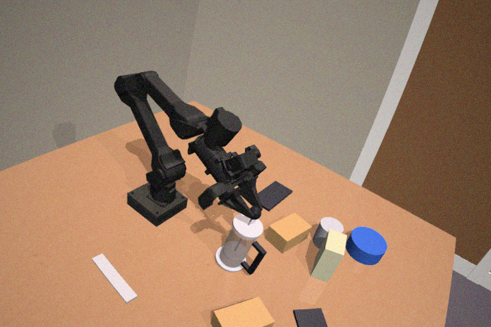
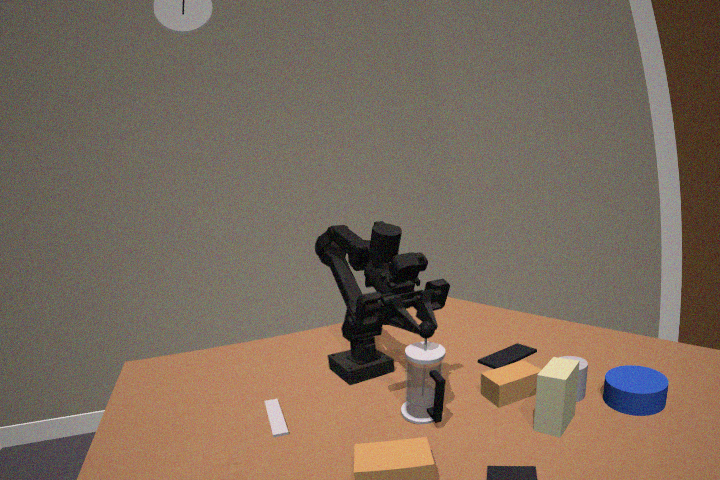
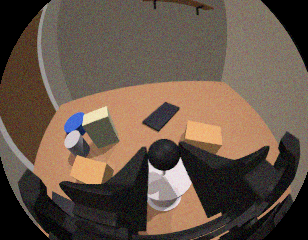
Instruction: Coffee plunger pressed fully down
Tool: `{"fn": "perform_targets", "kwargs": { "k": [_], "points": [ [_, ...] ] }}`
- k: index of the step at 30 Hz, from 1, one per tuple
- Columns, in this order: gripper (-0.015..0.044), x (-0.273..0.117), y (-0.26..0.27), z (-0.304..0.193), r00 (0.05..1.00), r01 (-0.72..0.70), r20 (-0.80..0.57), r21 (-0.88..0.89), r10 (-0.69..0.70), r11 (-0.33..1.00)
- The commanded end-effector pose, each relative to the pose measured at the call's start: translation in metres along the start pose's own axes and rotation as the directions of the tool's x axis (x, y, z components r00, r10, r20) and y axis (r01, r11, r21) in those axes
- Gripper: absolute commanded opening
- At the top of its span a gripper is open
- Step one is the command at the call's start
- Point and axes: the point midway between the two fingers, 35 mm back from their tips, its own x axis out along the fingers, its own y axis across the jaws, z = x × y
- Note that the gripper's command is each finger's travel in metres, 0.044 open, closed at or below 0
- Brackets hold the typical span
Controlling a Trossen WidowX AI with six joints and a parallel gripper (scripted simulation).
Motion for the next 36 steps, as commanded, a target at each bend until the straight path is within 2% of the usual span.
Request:
{"fn": "perform_targets", "kwargs": {
  "k": [1,36],
  "points": [
    [0.0123,0.0058,0.0,-0.013,0.999,0.0,-0.048,0.007,0.0,1.0],
    [0.0123,0.0096,0.0,-0.0096,0.999,0.0,-0.048,0.007,0.0,1.0]
  ]
}}
